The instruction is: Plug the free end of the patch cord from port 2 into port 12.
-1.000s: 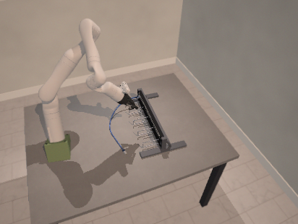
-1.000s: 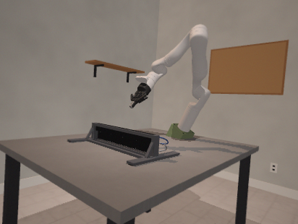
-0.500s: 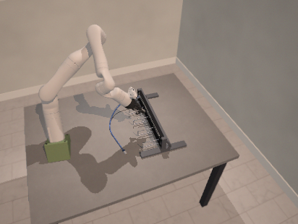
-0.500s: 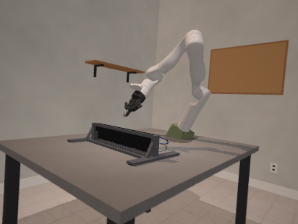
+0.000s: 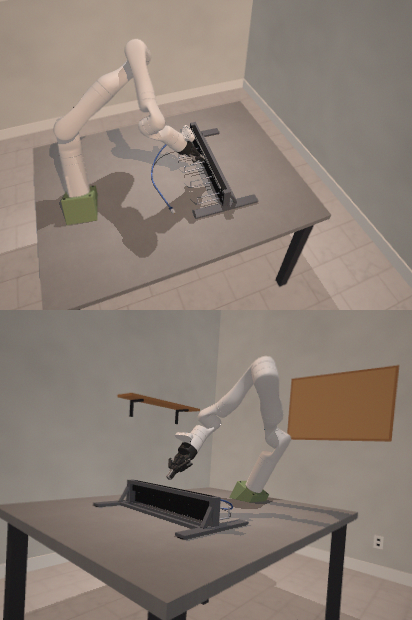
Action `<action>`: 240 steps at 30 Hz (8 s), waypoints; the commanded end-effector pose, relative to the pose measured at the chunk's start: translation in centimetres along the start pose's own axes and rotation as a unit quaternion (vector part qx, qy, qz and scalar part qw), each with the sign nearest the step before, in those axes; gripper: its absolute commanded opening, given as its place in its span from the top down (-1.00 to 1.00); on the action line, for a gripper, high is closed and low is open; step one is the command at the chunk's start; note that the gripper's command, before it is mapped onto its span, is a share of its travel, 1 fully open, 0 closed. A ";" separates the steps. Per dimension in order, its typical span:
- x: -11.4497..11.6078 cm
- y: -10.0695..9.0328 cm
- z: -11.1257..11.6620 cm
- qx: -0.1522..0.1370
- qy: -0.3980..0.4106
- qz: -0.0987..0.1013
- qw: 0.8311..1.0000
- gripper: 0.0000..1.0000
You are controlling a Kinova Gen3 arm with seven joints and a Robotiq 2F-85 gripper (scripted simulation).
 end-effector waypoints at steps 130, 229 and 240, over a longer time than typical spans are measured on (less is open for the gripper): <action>8.4 -14.0 -0.7 0.000 0.000 0.000 1.000 1.00; 10.0 0.0 -0.9 0.000 0.000 0.000 1.000 1.00; 10.0 -0.7 -0.9 0.000 0.000 0.000 1.000 1.00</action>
Point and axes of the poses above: the point where the finger pads meet when closed, its own y axis out along the fingers, its own x axis across the jaws, z = x × y, the point moved 8 cm from there along -y, back along the fingers, and after that the axes turned 5 degrees about -y, right-handed, at the moved point
